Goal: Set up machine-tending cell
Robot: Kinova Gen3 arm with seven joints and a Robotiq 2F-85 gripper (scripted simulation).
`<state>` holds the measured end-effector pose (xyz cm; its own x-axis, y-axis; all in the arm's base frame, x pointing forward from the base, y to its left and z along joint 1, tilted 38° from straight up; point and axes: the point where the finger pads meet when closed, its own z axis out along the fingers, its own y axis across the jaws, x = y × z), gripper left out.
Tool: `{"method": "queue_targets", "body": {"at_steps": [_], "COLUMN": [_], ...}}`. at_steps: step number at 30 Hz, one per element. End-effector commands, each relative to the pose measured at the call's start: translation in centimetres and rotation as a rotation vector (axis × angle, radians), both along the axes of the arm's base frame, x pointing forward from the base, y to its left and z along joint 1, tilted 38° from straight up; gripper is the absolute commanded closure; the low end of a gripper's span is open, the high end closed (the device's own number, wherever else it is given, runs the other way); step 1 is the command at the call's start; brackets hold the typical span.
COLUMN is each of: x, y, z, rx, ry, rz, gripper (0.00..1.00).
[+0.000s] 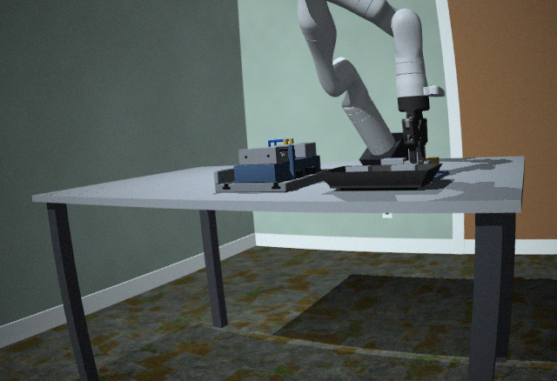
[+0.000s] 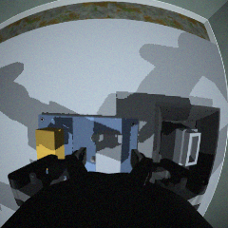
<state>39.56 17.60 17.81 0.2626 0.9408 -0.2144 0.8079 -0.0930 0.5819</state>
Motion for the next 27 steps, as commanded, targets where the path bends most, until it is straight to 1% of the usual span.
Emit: {"method": "queue_targets", "body": {"at_steps": [1, 27], "x": [0.03, 0.16], "y": [-0.02, -0.11], "z": [-0.1, -0.3], "rx": [0.0, 0.0], "ry": [0.001, 0.001], "rz": [0.0, 0.0], "gripper": [0.33, 0.33]}}
